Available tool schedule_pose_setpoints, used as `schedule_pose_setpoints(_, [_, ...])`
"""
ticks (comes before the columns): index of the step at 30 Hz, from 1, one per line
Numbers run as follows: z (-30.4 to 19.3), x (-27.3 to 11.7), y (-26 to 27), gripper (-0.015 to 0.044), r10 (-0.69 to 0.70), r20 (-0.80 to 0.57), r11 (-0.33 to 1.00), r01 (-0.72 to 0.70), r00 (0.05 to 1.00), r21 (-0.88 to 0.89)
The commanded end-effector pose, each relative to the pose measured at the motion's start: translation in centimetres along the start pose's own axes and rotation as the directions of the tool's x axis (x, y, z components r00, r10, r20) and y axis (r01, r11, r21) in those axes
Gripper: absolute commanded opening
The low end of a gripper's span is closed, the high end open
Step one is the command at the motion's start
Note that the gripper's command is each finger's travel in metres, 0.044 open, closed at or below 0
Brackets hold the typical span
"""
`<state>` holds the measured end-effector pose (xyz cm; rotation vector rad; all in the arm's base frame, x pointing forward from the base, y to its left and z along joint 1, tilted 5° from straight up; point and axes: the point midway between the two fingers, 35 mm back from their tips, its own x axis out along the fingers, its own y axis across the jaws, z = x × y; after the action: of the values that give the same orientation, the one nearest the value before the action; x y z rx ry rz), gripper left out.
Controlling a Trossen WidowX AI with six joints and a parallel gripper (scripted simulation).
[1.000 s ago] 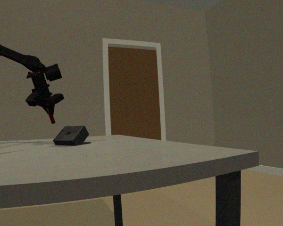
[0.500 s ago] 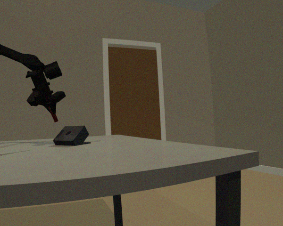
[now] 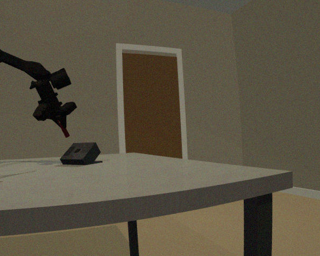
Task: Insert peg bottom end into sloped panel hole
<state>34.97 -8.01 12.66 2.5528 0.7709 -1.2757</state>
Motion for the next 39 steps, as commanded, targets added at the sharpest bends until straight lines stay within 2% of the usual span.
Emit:
schedule_pose_setpoints(1, [0.2,0.8,0.1,0.0,-0.008,-0.002,1.0,0.008,1.0,0.008])
schedule_pose_setpoints(20, [0.2,4.2,1.0,0.0,0.007,-0.036,1.0,-0.007,0.999,-0.004])
schedule_pose_setpoints(39, [0.0,5.5,1.1,0.0,0.008,-0.041,1.0,-0.008,0.999,-0.005])
